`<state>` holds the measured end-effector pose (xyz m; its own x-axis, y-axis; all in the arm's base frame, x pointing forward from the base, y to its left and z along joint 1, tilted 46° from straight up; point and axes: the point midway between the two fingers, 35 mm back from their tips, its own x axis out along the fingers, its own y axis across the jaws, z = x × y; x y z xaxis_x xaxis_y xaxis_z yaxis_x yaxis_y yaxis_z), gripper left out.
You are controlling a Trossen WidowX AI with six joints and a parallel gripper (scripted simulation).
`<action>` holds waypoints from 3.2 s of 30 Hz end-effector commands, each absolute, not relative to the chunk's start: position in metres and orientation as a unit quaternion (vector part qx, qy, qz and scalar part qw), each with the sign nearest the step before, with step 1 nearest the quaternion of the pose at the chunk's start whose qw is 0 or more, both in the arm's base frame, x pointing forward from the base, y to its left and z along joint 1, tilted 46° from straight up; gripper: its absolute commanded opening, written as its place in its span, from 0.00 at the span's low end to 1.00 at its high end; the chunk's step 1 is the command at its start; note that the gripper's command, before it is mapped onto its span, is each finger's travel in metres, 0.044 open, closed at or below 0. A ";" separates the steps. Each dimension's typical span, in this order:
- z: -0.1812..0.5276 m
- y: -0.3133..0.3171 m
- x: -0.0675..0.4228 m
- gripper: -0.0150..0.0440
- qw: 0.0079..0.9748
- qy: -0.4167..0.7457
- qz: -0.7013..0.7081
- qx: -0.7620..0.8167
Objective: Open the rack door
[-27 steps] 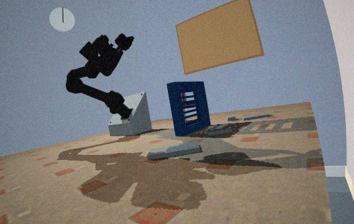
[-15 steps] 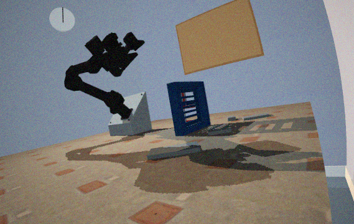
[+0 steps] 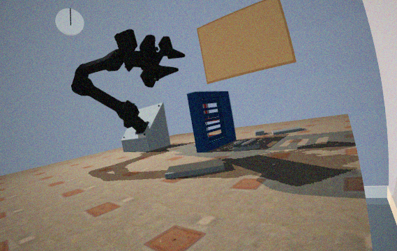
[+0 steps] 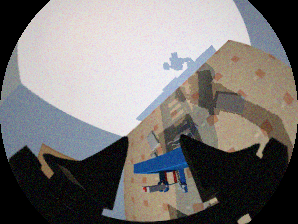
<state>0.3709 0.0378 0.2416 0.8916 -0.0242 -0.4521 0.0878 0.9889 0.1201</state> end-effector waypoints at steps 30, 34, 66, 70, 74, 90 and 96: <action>0.124 0.092 0.371 0.76 0.832 0.530 -0.160 -0.019; 0.113 0.097 0.367 0.76 0.812 0.554 -0.179 -0.043; 0.067 0.128 0.337 0.76 0.673 0.622 -0.299 -0.265; 0.064 0.126 0.337 0.76 0.673 0.623 -0.299 -0.264; 0.059 0.121 0.338 0.76 0.672 0.625 -0.298 -0.262; 0.041 0.102 0.340 0.76 0.669 0.632 -0.297 -0.255; 0.034 0.095 0.340 0.76 0.669 0.634 -0.296 -0.252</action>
<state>0.3396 0.0995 0.0374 0.0198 -0.7155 -0.6983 0.0801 0.6973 -0.7123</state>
